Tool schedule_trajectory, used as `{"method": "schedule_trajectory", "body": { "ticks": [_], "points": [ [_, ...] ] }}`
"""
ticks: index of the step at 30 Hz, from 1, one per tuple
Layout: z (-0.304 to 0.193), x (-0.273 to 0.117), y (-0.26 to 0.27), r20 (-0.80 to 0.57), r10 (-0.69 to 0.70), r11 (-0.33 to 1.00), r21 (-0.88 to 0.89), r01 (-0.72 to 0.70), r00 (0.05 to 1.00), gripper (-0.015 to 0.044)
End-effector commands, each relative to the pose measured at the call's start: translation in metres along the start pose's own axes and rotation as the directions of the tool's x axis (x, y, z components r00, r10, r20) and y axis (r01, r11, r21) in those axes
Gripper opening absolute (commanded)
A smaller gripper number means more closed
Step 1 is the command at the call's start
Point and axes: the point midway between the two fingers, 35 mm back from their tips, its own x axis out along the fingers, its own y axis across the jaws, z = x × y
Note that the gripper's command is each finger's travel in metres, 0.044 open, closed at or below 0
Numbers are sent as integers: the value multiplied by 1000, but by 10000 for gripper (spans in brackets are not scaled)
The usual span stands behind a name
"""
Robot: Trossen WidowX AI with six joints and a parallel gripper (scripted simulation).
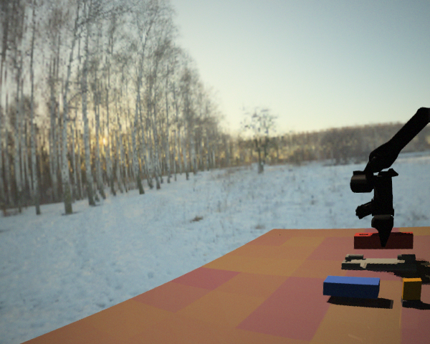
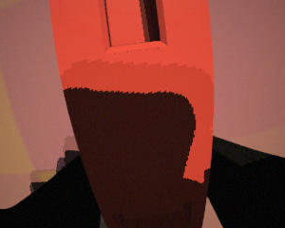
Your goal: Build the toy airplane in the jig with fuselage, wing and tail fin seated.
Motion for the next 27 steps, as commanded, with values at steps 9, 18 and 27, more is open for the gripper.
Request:
{"method": "schedule_trajectory", "body": {
  "ticks": [9, 18, 27],
  "points": [
    [0, 0, -1, 2, -3, 1000, -6, 3, 1000, 195],
    [1, 9, -1, 2, -3, 1000, -6, 3, 1000, 195],
    [1, 24, -2, 2, -3, 1000, -6, 3, 1000, 195]
  ]
}}
